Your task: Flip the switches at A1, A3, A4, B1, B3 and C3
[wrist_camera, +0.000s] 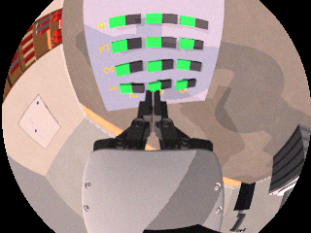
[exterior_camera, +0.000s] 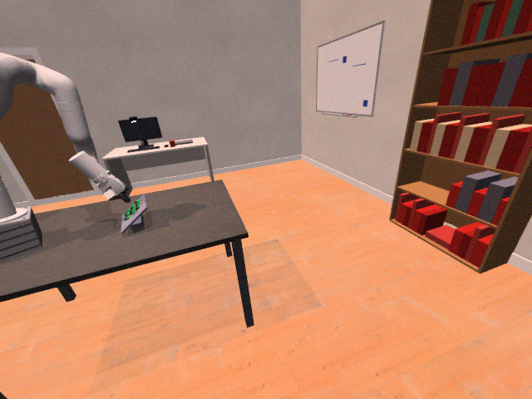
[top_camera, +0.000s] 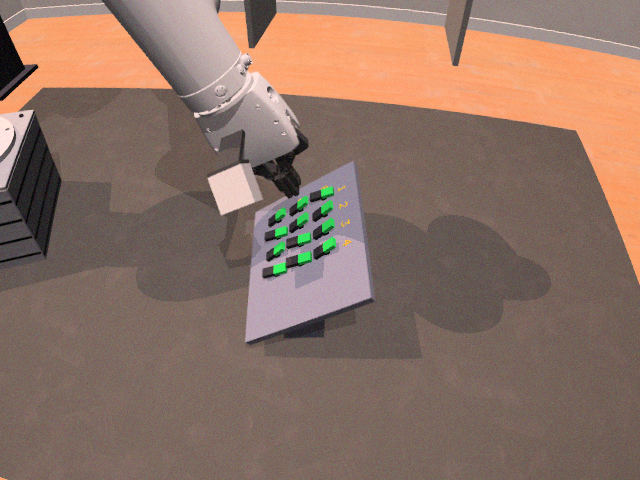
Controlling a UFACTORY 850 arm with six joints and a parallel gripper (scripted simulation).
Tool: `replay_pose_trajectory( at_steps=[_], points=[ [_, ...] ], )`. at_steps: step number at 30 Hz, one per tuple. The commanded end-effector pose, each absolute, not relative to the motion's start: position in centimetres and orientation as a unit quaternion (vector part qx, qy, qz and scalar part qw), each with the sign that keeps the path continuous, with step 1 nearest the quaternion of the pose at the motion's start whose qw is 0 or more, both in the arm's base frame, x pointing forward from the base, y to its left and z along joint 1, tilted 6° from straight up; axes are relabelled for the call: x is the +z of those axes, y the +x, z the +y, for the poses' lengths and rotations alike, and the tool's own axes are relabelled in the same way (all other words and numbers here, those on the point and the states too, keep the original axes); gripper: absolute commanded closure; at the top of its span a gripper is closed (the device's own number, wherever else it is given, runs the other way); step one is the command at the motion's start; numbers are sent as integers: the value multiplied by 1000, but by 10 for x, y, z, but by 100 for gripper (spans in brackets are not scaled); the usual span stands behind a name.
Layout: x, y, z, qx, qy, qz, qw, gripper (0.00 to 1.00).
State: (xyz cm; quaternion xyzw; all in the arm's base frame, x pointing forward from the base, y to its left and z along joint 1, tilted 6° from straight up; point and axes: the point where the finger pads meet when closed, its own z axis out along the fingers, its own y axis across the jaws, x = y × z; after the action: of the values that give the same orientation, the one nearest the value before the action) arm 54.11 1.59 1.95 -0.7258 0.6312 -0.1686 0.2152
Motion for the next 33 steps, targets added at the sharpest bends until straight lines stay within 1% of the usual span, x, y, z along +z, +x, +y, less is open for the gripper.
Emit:
replay_pose_trajectory(
  at_steps=[1, 22, 33],
  points=[
    [20, 542, 16, -169, -726, 631, 216, 100],
    [21, 543, 16, -169, -726, 631, 216, 100],
    [7, 551, 18, -169, -726, 631, 216, 100]
  ],
)
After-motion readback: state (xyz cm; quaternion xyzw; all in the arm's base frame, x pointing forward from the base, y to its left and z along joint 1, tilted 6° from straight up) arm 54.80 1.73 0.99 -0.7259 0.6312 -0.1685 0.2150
